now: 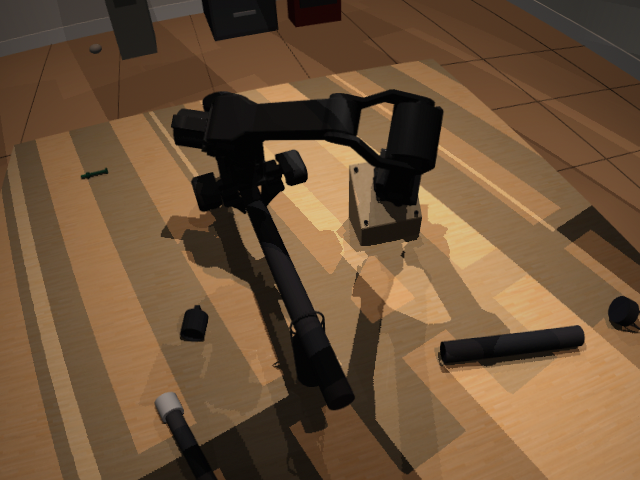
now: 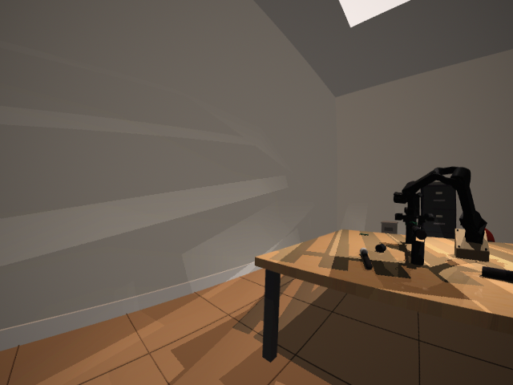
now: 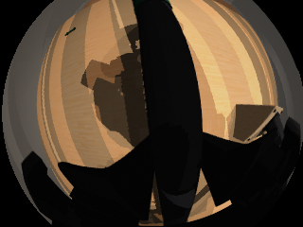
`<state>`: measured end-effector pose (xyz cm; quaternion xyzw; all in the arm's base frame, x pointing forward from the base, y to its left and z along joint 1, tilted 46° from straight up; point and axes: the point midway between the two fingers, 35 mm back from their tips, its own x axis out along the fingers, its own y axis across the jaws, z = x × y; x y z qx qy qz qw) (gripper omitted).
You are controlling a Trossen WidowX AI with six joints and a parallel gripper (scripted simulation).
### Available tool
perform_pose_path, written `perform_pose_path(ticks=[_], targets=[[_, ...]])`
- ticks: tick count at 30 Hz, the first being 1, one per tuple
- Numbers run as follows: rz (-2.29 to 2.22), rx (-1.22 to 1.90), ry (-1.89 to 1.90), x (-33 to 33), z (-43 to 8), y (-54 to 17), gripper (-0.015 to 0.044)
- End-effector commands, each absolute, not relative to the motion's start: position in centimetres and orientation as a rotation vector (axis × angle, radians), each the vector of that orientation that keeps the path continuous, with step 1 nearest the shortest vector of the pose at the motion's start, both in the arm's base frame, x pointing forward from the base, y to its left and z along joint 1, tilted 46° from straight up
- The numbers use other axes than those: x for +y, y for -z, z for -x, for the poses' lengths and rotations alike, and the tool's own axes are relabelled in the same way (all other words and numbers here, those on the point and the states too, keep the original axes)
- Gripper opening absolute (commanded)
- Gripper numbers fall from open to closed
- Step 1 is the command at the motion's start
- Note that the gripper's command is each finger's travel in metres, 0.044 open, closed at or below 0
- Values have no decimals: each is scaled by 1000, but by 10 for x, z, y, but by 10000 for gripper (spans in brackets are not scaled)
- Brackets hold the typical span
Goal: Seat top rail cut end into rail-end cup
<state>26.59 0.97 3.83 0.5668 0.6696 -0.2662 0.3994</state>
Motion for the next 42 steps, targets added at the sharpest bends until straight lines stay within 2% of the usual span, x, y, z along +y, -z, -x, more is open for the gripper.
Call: perform_pose_path(ticks=[1,42], targets=[[-1428,1681,684,4,-267,-38,0],[-1434,1695,672,3,-268,-35,0]])
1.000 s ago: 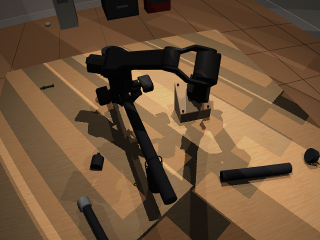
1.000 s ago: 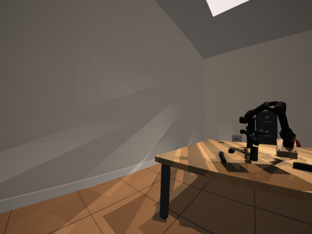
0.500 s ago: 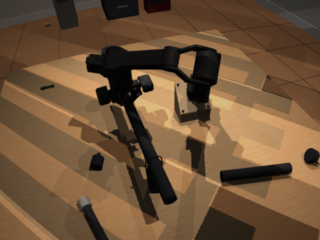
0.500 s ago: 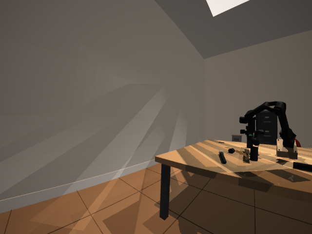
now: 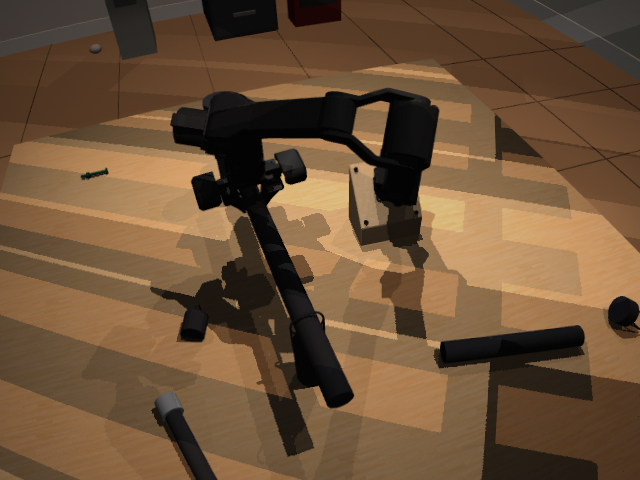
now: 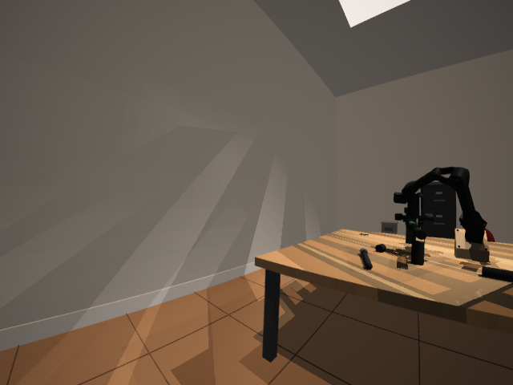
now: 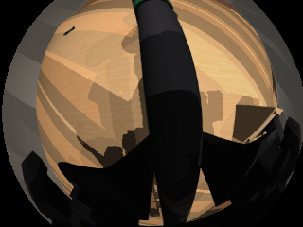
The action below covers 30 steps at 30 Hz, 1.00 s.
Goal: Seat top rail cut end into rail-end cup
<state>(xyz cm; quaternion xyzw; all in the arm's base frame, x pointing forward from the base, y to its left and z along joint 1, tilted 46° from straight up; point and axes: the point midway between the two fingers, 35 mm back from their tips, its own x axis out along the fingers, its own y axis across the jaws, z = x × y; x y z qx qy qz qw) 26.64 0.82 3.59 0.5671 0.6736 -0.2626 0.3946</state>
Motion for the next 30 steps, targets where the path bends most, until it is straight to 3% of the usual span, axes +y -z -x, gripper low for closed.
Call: perform_pose_path(ticks=[1,30], targets=[[-1434,1695,672,2,-268,-35,0],[-1434,1695,672,-9,-271,-29,0]])
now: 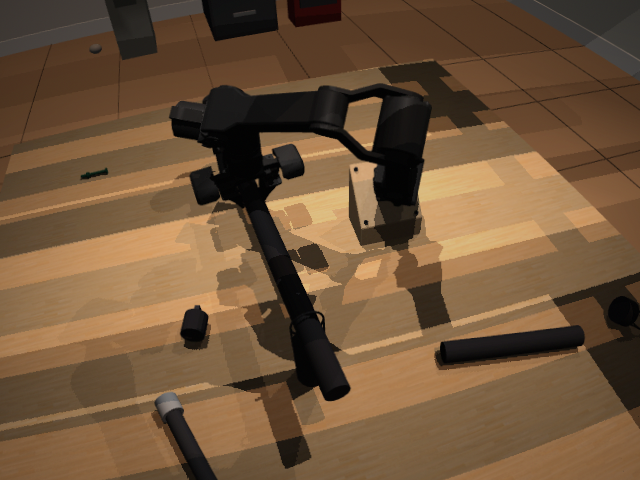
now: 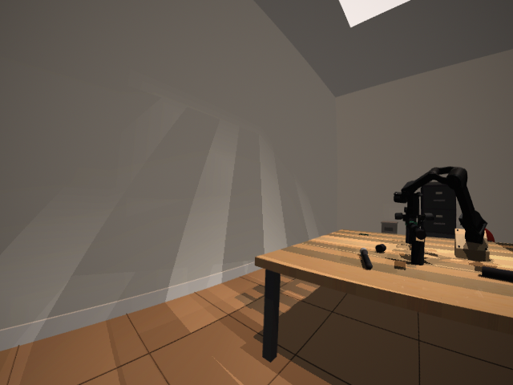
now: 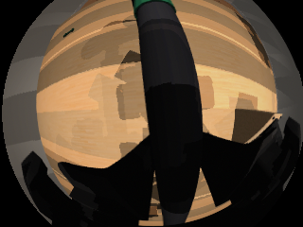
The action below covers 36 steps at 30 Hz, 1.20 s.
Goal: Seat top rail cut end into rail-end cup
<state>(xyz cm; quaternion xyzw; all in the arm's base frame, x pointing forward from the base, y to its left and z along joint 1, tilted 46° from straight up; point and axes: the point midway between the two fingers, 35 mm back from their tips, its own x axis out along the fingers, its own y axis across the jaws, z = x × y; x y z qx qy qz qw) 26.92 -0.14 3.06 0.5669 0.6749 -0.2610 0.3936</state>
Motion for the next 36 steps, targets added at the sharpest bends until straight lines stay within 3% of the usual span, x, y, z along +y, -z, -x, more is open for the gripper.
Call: perform_pose_path(ticks=[1,36], targets=[[-1434,1695,672,-9,-271,-29,0],[-1433,1694,672,-18,-274,-19,0]])
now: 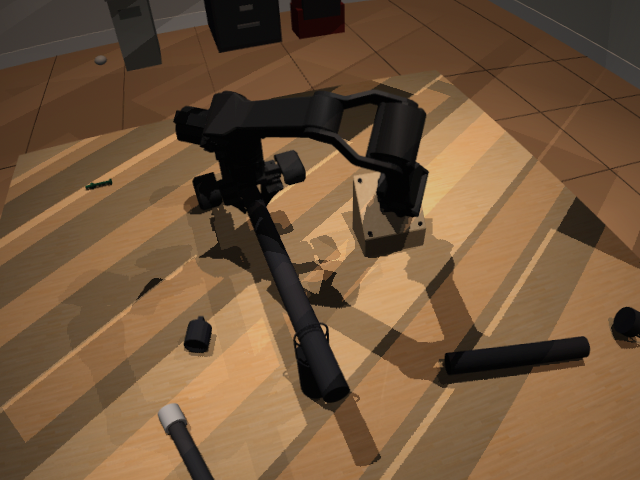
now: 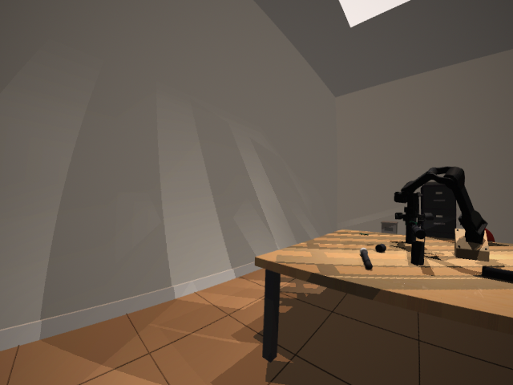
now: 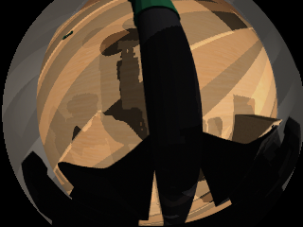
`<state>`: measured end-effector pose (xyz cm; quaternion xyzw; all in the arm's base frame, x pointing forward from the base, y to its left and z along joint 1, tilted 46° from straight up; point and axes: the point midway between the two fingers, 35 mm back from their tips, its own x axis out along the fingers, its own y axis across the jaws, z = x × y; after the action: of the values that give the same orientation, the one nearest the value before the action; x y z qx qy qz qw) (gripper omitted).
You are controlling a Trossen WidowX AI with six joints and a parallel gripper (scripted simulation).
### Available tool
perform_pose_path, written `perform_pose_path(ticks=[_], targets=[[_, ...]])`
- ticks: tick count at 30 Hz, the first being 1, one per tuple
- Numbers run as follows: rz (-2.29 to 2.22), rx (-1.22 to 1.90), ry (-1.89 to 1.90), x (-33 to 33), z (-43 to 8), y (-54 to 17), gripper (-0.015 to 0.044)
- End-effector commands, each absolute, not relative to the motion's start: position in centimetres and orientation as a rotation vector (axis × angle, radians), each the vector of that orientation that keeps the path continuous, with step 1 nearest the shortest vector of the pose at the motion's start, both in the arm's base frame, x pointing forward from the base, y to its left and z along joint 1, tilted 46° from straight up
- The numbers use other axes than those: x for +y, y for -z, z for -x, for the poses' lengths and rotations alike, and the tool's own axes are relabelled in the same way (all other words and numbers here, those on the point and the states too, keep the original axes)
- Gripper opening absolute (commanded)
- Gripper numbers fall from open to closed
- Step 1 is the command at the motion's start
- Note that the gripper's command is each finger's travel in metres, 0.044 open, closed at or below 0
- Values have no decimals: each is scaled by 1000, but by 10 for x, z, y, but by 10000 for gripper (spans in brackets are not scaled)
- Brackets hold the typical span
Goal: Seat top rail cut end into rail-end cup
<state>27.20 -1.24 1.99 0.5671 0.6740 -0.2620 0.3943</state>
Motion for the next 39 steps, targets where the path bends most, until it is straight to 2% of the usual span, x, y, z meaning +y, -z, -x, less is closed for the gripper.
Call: perform_pose_path(ticks=[1,14,24,31,39], targets=[[-1433,1694,672,-19,-274,-18,0],[-1438,1709,665,-14,-272,-18,0],[-1438,1709,665,-14,-272,-20,263],[-1438,1710,665,-15,-270,-51,440],[-1438,1711,666,-16,-267,-74,440]])
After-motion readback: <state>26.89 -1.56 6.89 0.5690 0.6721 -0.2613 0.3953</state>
